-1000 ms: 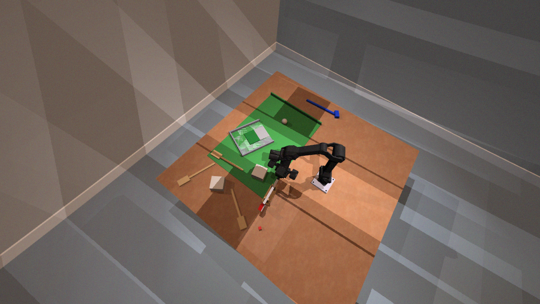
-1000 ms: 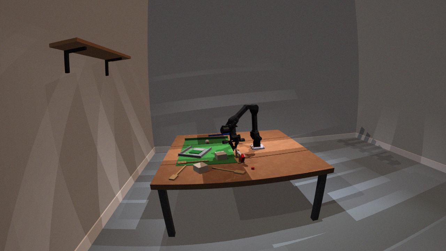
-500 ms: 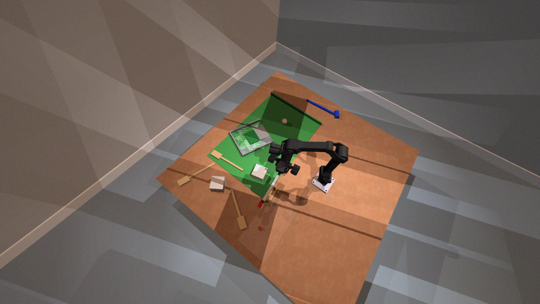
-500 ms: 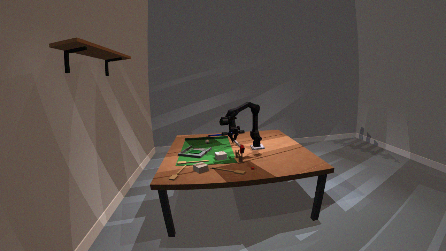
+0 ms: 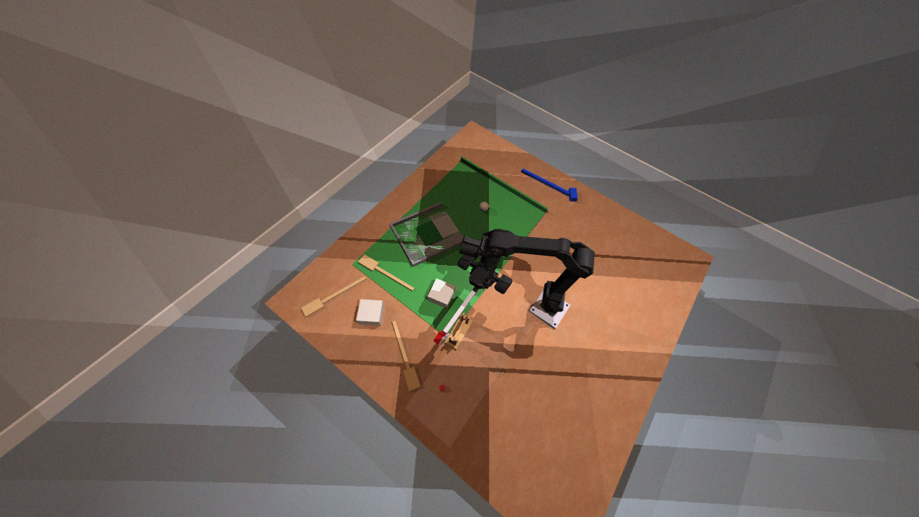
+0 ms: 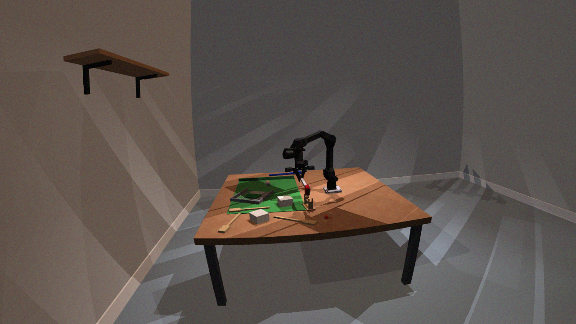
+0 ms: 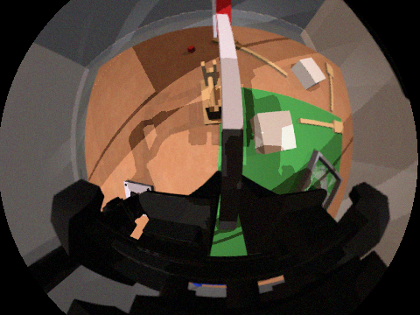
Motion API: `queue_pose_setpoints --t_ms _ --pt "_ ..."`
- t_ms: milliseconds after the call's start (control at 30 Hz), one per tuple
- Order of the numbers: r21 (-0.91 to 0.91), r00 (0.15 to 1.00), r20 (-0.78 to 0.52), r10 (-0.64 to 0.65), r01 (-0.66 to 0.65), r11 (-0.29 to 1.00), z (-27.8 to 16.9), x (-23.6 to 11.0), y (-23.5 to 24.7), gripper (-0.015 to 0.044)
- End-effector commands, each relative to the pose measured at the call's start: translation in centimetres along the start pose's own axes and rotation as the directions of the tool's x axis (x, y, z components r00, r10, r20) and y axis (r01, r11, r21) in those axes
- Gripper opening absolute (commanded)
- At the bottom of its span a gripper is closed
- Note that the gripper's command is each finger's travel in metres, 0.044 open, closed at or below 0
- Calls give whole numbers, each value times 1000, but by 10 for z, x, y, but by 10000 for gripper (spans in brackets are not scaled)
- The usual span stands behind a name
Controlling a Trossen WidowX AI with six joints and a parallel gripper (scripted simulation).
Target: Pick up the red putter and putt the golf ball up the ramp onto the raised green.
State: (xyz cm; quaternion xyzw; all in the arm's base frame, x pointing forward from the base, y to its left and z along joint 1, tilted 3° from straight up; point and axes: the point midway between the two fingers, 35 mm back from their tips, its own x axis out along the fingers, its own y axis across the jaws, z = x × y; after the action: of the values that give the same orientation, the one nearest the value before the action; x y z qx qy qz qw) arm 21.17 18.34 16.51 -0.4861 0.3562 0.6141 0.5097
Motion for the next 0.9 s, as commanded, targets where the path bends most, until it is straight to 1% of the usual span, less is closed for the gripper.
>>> queue_pose_setpoints --t_ms 0,367,667,867 --pt "123 1000 -17 -22 24 992 -18 -6 -12 0" --pt "394 995 -79 -67 93 914 -72 -21 -33 0" --pt "634 989 -124 -79 140 760 -118 -36 -41 0" --pt "739 986 -142 -86 164 654 -148 -44 -40 0"
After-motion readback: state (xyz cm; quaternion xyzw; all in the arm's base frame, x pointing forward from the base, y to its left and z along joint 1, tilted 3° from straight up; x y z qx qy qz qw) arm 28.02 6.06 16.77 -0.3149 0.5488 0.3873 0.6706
